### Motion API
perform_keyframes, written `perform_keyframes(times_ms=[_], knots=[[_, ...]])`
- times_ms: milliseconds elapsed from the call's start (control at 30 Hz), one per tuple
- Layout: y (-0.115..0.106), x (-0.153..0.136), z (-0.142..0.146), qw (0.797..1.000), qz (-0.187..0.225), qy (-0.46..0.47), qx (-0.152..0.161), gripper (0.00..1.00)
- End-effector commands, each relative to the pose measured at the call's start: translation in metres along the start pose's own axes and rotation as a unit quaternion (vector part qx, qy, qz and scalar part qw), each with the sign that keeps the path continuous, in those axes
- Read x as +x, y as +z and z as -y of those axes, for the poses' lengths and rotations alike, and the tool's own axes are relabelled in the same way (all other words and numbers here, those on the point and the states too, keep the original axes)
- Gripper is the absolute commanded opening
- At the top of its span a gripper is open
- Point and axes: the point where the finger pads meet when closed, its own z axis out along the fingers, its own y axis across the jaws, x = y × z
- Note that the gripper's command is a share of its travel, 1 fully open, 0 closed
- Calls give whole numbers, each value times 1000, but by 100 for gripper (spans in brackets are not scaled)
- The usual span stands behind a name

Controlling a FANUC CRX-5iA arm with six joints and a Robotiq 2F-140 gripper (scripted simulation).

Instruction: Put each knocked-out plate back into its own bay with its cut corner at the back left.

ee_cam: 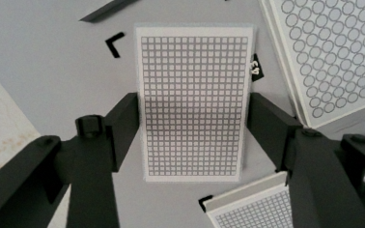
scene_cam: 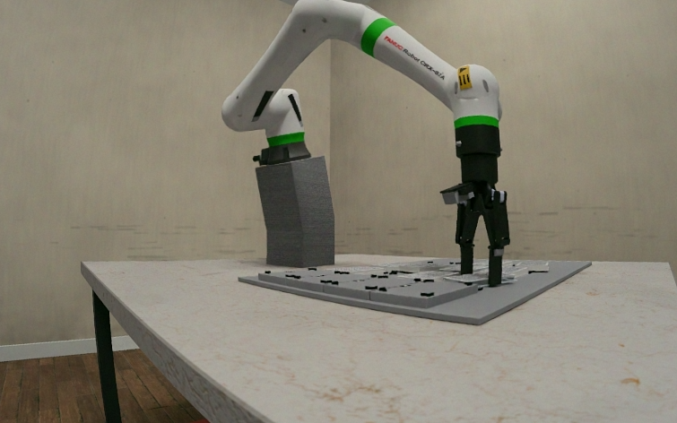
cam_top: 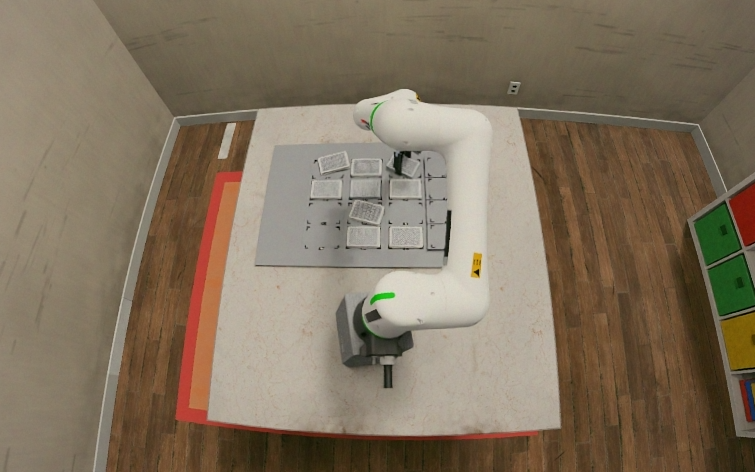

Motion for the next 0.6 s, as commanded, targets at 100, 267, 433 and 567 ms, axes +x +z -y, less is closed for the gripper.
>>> perform_keyframes(times_ms=[100,267,433,567], knots=[[-1,0,1,1000,0,0,1,62],[-1,0,1,1000,0,0,1,62],[-1,0,1,1000,0,0,1,61],[-1,0,1,1000,0,0,1,61]])
